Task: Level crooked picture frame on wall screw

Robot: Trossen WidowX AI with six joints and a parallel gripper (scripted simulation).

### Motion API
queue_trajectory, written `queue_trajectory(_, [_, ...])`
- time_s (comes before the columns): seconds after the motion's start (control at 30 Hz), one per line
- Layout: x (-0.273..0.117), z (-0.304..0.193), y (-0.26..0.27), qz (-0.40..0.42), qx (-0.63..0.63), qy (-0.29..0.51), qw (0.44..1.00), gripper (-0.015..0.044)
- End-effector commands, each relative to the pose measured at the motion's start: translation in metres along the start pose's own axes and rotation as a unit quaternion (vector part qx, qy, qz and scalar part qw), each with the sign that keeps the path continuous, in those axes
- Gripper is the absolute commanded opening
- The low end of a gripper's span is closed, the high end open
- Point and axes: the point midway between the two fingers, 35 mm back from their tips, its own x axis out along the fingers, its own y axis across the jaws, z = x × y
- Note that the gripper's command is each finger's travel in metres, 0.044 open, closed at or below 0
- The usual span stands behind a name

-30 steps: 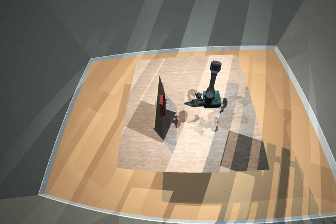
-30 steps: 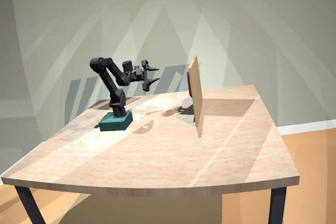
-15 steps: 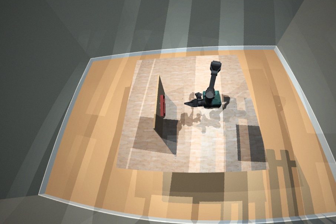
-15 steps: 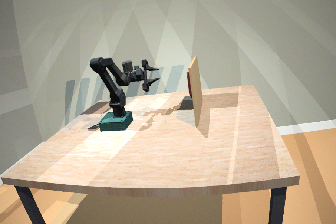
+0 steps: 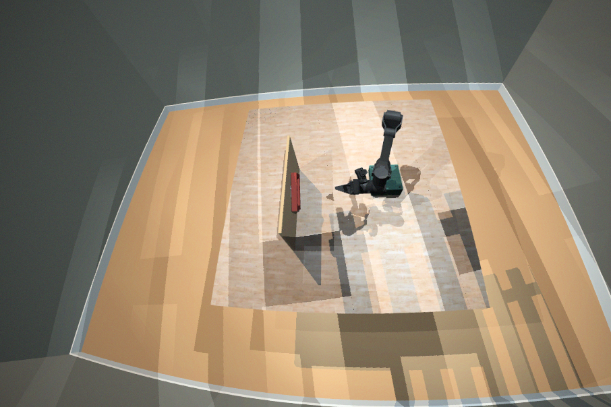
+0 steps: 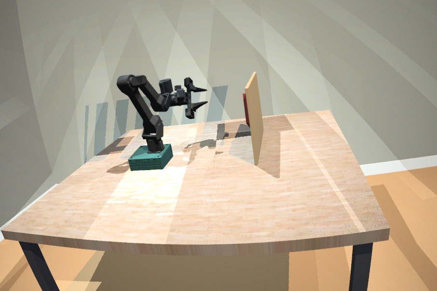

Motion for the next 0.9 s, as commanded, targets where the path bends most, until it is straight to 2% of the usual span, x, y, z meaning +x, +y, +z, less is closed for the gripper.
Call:
queue_trajectory(0.0, [0.0,0.001,-0.001,-0.001,0.002,-0.002,1.0,0.026])
queue_trajectory(0.7, [0.0,0.001,-0.001,-0.001,0.002,-0.002,1.0,0.026])
queue_trajectory(0.87, [0.029,-0.009,-0.01,0.001,0.001,-0.002,1.0,0.026])
